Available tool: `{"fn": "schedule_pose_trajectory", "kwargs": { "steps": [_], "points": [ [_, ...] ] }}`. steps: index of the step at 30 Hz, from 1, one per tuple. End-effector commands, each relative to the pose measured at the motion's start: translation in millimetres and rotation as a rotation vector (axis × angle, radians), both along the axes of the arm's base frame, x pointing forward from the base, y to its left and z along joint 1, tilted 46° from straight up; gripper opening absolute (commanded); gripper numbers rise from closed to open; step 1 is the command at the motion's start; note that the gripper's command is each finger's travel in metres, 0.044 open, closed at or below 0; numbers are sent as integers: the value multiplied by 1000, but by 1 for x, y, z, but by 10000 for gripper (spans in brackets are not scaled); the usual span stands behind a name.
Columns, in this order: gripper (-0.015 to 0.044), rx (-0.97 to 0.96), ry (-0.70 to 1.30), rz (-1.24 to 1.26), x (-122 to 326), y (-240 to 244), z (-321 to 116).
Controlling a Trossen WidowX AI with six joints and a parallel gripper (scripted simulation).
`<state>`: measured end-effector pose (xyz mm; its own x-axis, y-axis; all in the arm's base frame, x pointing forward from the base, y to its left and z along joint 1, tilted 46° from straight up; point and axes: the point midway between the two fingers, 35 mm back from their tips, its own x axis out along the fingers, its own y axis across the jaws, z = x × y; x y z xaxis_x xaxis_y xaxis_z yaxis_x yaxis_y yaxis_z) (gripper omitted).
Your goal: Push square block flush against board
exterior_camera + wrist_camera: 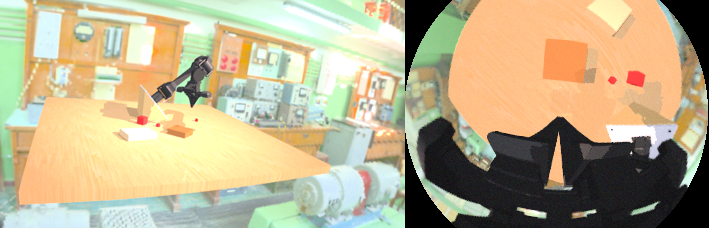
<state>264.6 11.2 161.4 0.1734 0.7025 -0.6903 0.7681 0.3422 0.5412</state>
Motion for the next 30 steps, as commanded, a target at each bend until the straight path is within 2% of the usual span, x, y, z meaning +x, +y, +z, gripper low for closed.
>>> {"fn": "schedule_pose_trajectory", "kwargs": {
  "steps": [1,18,25,30],
  "points": [
    [0,-6,-1,5,0,-1,0],
    [0,-6,-1,5,0,-1,0],
    [0,-5,-5,5,49,46,-38],
    [0,-4,-5,5,51,48,-39]
  ]
}}
